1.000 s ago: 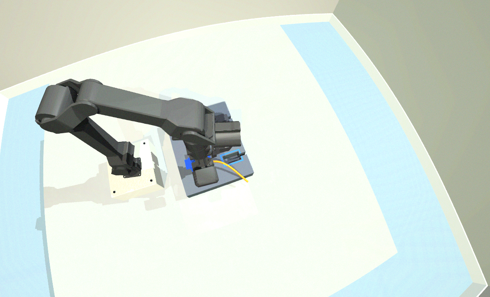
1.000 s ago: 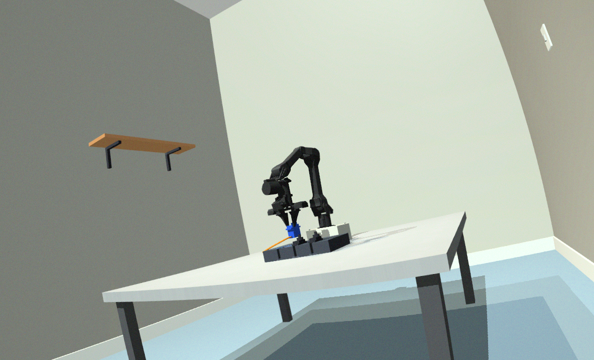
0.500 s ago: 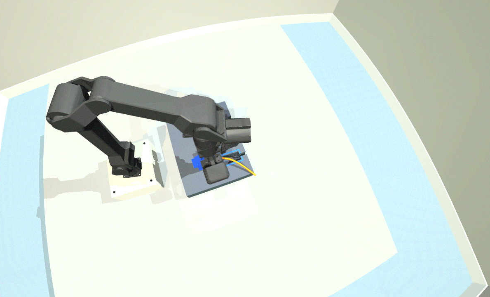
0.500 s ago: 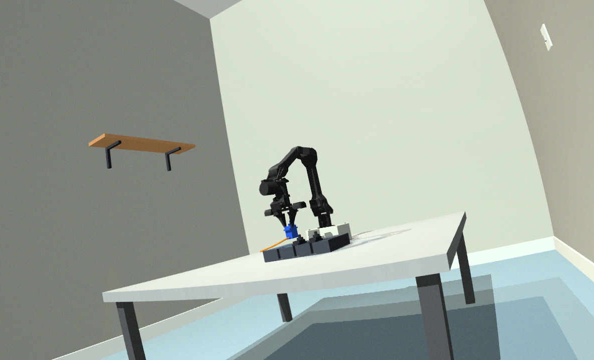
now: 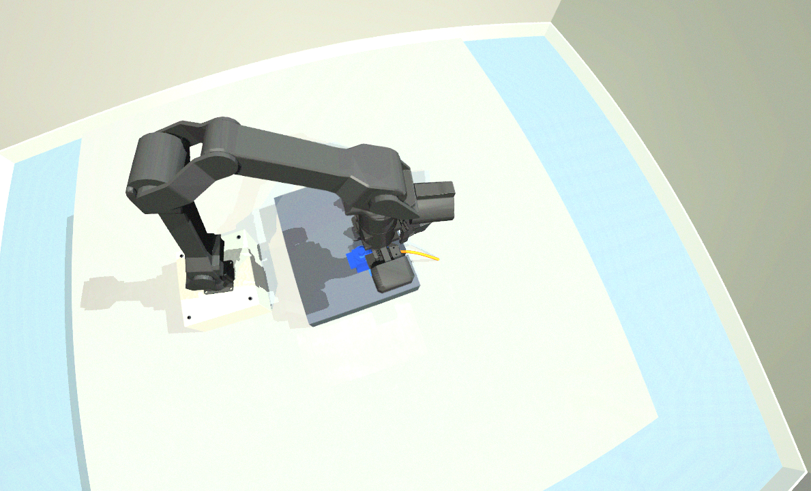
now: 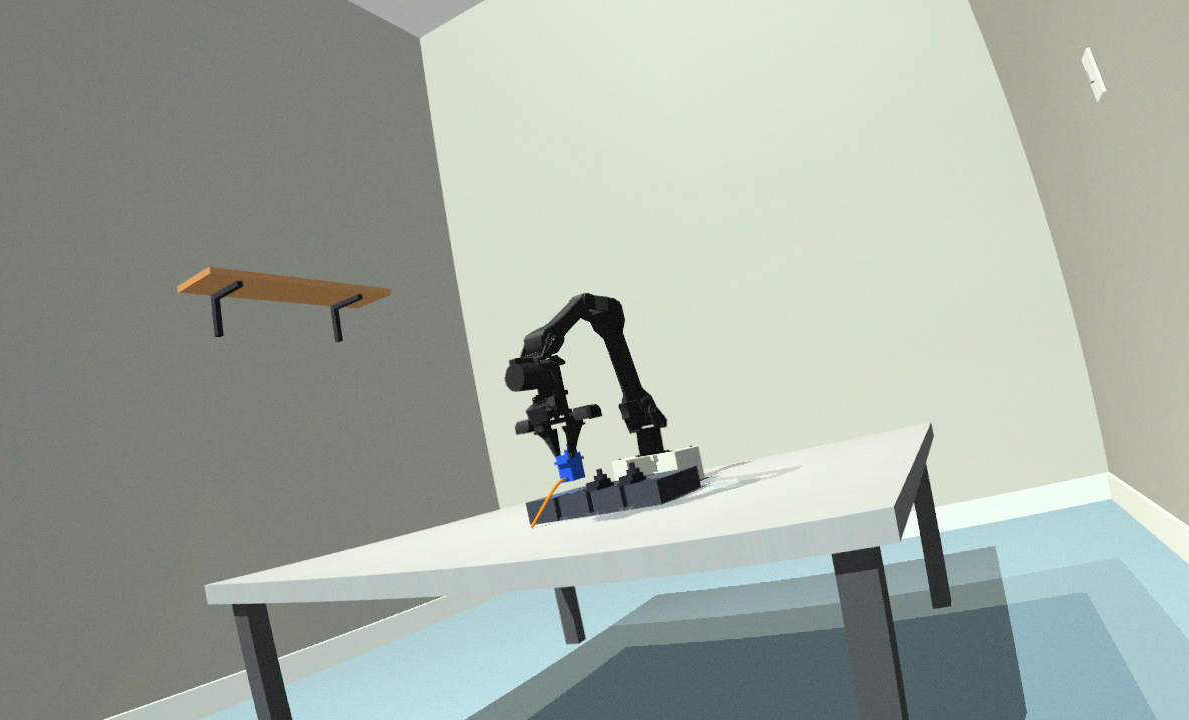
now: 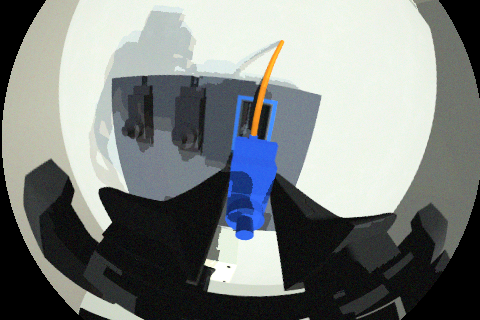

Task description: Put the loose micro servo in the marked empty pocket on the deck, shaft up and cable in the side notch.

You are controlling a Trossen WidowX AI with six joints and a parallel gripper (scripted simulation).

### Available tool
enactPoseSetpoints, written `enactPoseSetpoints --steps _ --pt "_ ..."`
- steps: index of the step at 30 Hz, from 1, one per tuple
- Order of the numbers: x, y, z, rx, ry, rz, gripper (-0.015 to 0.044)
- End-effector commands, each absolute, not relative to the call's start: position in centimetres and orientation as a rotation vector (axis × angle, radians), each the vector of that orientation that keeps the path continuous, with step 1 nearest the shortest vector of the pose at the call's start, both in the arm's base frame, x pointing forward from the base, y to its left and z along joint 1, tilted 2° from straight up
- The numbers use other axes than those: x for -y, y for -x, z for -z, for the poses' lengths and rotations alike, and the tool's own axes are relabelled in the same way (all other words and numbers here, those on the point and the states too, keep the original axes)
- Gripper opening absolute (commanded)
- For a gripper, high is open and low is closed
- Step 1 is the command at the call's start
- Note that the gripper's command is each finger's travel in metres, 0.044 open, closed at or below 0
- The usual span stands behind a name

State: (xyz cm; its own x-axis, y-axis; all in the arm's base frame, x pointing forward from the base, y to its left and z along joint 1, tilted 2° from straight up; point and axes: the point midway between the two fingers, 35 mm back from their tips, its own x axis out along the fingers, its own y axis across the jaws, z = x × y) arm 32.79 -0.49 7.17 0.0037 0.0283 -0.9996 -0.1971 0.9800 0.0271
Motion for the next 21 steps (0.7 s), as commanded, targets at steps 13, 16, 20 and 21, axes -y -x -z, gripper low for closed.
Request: enactPoseSetpoints --steps 13,16,20,21 --pt "-0.1 -35.9 -7.3 -1.543 0.130 -0.171 0.0000" --pt "-0.1 -35.9 -6.8 -1.543 0.130 -0.171 0.0000" --pt "-0.1 -35.9 -6.2 -1.543 0.130 -0.171 0.0000" --pt "-0.1 -35.9 -6.0 -1.543 0.130 -0.171 0.0000"
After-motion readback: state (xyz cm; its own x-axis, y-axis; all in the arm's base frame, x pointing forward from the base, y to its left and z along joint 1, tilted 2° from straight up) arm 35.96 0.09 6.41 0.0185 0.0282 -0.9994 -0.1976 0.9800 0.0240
